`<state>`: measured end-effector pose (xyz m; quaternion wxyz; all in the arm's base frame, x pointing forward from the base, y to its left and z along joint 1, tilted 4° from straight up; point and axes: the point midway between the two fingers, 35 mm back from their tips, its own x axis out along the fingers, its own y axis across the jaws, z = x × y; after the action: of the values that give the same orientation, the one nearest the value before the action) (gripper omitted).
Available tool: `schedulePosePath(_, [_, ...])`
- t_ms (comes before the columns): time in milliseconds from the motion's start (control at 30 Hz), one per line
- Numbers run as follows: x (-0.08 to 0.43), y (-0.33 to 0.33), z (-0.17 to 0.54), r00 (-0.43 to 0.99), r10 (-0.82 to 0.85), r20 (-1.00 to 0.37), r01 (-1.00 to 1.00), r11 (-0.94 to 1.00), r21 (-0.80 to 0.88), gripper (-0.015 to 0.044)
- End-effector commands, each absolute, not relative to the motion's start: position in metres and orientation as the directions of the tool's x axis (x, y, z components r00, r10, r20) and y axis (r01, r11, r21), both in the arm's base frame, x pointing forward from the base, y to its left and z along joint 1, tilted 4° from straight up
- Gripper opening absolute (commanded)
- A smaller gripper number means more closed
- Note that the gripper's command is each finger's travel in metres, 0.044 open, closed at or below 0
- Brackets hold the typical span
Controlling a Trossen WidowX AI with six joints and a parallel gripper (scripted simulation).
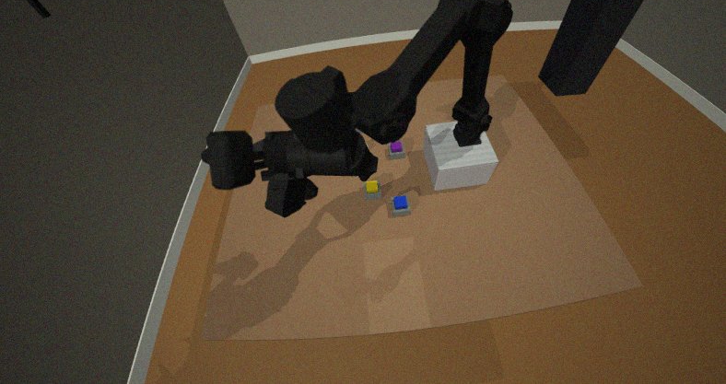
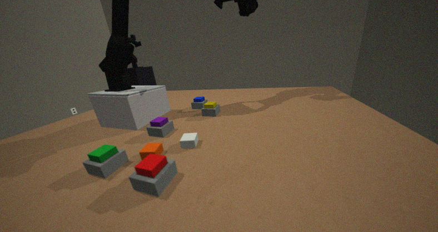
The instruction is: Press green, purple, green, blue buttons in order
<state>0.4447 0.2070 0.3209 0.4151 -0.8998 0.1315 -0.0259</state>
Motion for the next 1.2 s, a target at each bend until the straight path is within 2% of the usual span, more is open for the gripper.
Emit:
schedulePosePath(0, [0.468,0.145,0.292,0.934,-0.319,-0.162,-0.323,-0.557,-0.765,0.0400])
schedulePosePath(333, [0.472,-0.010,0.211,0.767,-0.455,-0.452,-0.600,-0.259,-0.757,0.0400])
schedulePosePath(533, [0.435,-0.096,0.162,0.595,-0.489,-0.638,-0.715,0.042,-0.698,0.0400])
schedulePosePath(700, [0.382,-0.156,0.124,0.418,-0.457,-0.785,-0.724,0.354,-0.592,0.0400])
schedulePosePath(867, [0.312,-0.198,0.089,0.236,-0.347,-0.908,-0.599,0.684,-0.417,0.0400])
schedulePosePath(1000, [0.247,-0.213,0.067,0.114,-0.190,-0.975,-0.367,0.904,-0.219,0.0400])
schedulePosePath(1167, [0.186,-0.210,0.054,0.055,0.008,-0.998,-0.043,0.999,0.006,0.0400])
